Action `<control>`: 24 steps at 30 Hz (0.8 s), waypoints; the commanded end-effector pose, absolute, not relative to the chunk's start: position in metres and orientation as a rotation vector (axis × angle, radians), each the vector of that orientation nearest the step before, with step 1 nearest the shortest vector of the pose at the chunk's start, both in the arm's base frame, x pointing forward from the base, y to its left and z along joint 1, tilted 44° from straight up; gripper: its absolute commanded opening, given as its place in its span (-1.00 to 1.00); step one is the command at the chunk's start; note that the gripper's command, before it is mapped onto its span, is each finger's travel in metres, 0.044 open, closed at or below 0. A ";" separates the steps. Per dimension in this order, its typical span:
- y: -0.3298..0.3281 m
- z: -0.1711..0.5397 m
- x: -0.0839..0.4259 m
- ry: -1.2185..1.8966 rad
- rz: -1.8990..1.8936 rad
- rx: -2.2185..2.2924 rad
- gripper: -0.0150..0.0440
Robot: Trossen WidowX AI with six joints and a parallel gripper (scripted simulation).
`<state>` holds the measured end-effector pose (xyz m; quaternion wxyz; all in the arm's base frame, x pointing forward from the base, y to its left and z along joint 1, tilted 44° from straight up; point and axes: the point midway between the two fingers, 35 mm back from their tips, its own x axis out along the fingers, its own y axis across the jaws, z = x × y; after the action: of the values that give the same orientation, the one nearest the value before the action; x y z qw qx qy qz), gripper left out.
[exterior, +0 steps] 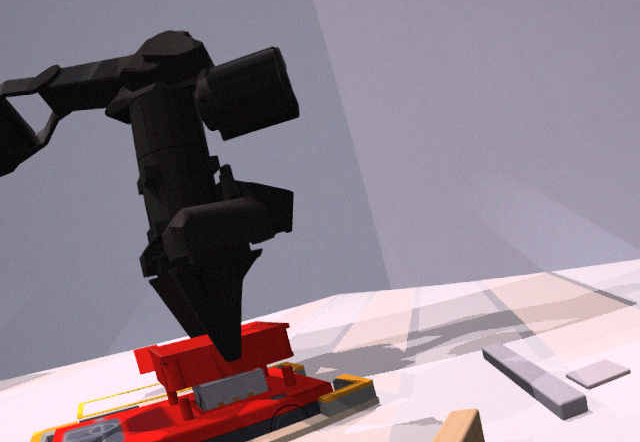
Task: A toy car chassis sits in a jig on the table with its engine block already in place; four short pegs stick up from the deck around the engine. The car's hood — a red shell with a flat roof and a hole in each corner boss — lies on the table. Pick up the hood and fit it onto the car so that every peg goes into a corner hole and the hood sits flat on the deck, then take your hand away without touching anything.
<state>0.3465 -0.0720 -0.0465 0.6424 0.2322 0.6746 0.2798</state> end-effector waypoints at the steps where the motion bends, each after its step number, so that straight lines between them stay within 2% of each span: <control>1: -0.071 -0.046 0.347 1.535 0.637 0.533 -0.49; 24: -0.069 -0.049 0.347 1.535 0.637 0.533 -0.49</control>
<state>0.3467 -0.0705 -0.0479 0.6429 0.2319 0.6743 0.2797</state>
